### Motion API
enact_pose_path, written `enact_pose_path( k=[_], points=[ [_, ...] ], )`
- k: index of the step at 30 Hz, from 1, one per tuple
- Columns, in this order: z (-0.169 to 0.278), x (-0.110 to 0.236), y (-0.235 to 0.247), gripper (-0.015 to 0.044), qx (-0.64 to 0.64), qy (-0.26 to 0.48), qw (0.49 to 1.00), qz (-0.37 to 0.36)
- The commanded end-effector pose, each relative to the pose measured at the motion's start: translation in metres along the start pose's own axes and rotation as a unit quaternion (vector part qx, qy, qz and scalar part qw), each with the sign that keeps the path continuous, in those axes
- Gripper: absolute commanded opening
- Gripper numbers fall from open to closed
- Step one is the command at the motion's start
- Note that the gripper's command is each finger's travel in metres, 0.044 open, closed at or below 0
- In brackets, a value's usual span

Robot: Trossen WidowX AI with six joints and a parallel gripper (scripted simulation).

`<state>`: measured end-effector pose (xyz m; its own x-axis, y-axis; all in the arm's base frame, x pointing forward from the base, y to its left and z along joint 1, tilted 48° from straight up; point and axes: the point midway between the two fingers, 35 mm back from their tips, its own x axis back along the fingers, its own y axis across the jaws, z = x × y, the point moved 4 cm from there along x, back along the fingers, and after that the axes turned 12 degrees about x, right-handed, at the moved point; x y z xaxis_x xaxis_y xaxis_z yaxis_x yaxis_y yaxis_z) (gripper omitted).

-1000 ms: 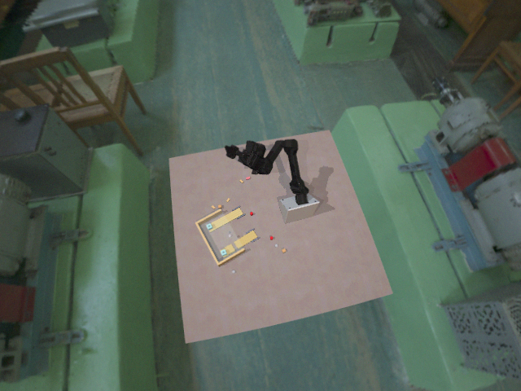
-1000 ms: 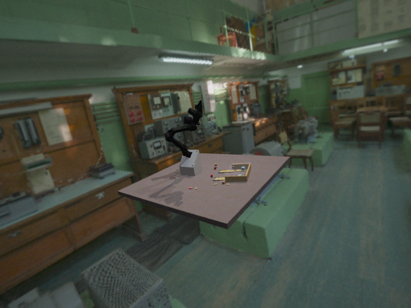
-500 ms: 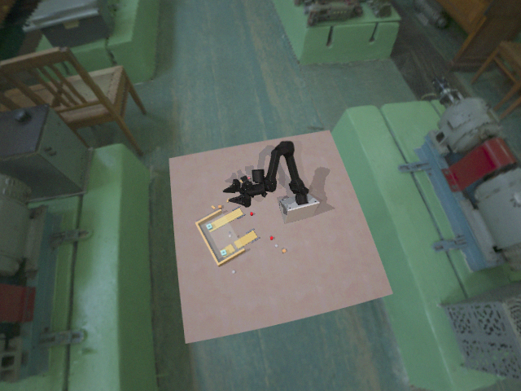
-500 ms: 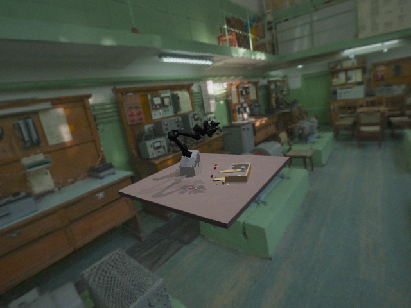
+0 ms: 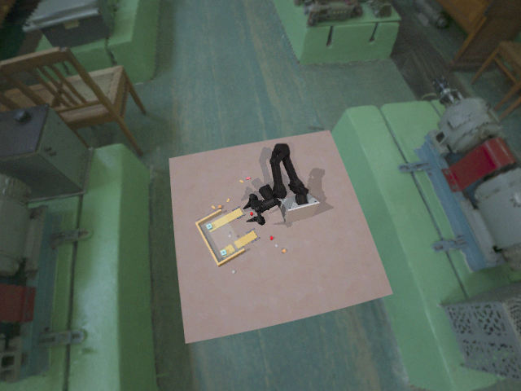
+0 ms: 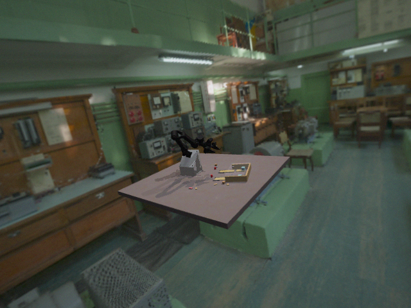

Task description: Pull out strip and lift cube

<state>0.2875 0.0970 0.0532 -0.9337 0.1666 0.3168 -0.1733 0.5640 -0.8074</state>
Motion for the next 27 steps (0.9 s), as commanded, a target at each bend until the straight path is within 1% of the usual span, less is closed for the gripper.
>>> enact_pose_path(
  k=[1,24,27],
  points=[
    [0.0375,0.0089,0.0042,0.0400,0.047,0.065,0.997,0.007],
    [0.0375,0.0089,0.0042,0.0400,0.047,0.065,0.997,0.007],
    [0.0379,0.0005,0.0036,0.0321,0.052,0.078,0.996,0.005]
  ],
)
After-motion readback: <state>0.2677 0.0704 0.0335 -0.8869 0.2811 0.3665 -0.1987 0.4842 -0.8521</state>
